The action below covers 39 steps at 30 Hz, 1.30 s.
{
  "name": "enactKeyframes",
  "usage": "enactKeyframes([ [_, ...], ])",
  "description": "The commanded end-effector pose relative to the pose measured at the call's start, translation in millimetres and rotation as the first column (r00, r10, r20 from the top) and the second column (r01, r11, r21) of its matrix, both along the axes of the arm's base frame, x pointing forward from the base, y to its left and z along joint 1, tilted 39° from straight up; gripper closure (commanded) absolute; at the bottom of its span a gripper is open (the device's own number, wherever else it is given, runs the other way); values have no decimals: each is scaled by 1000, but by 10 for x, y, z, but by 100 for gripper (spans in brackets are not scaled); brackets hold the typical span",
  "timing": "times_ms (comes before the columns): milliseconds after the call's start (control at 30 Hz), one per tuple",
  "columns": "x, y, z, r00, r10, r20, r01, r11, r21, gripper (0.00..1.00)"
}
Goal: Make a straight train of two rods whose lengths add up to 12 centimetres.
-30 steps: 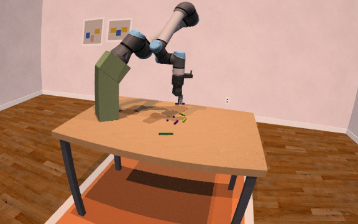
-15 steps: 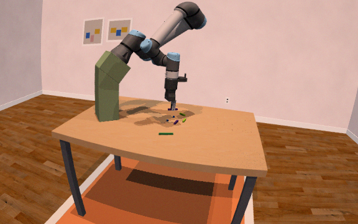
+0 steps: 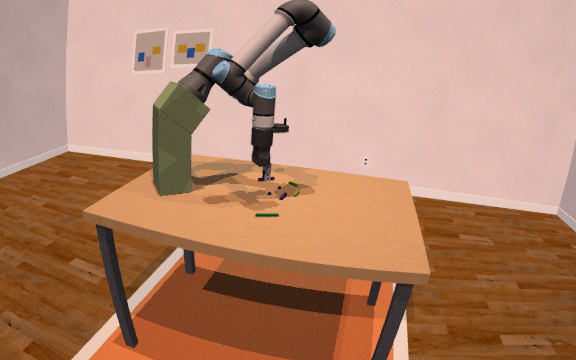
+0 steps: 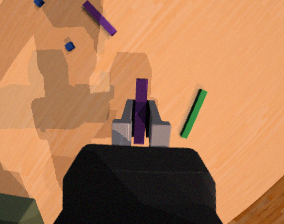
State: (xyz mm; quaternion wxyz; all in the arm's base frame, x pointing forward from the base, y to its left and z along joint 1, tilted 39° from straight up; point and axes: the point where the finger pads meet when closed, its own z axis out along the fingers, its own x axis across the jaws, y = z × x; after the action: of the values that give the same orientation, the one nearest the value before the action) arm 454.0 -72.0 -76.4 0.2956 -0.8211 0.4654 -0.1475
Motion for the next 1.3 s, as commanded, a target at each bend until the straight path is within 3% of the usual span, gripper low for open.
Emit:
enactKeyframes([
  [0,-6,-13,-2,1000,10,8,-10,1000,-5,76],
  [633,42,10,-49,1000,13,10,-13,1000,-8,76],
  [1267,355,222,-522,1000,13,9,-13,1000,-9,76],
])
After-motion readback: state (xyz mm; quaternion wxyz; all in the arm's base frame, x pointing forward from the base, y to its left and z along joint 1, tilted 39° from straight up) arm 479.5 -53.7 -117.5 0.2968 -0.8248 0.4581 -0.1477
